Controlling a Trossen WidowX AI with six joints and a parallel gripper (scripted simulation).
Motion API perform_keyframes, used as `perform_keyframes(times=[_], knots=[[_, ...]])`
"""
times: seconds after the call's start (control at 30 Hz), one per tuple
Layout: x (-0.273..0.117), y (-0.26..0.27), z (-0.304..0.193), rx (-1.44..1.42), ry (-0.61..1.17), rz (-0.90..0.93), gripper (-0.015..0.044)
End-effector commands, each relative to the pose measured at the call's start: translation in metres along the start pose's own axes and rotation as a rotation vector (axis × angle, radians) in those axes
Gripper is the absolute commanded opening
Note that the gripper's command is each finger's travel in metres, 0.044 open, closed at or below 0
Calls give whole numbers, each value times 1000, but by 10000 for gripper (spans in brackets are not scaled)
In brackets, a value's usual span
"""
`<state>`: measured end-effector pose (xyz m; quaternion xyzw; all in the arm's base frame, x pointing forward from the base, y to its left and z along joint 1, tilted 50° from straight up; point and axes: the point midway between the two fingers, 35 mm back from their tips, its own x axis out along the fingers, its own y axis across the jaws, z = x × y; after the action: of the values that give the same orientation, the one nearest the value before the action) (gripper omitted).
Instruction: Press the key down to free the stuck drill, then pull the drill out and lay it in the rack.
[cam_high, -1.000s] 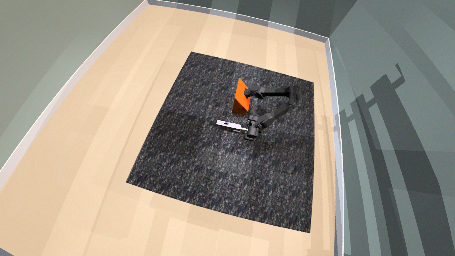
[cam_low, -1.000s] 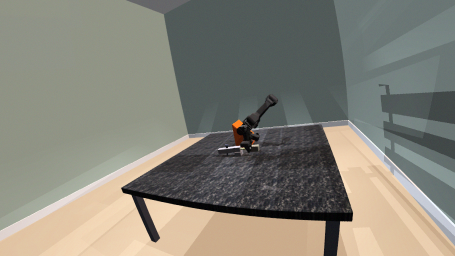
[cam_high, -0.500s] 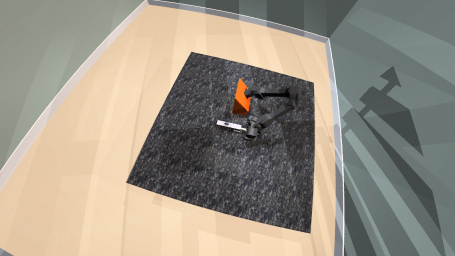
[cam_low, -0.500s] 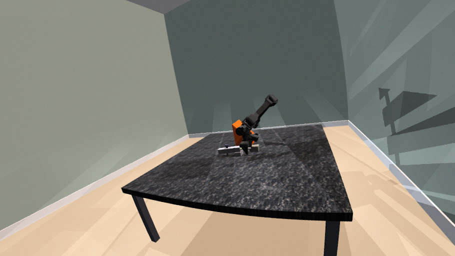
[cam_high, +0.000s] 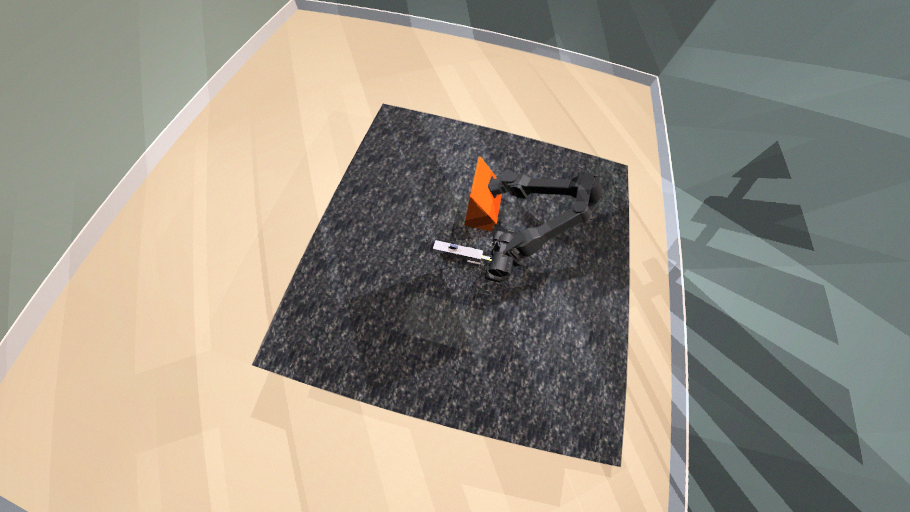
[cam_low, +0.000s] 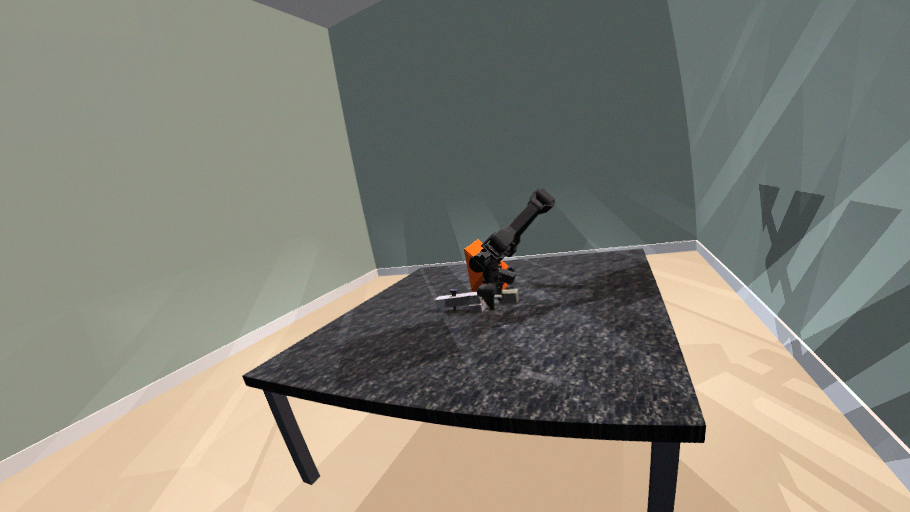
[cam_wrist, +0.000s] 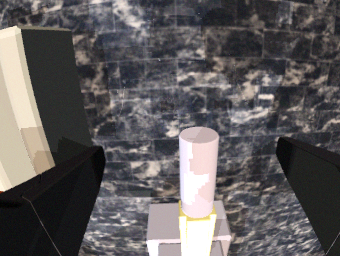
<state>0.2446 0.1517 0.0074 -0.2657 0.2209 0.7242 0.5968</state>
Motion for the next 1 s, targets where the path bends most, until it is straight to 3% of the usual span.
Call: perform_keyframes(times=[0.0, 0.1, 0.6, 0.97], knots=[[2, 1, -2, -2, -1, 3, 440], [2, 1, -3, -2, -1, 3, 440], [1, 0, -2, 0, 0, 0, 46], [-1, 2, -2, -2, 0, 3, 0]])
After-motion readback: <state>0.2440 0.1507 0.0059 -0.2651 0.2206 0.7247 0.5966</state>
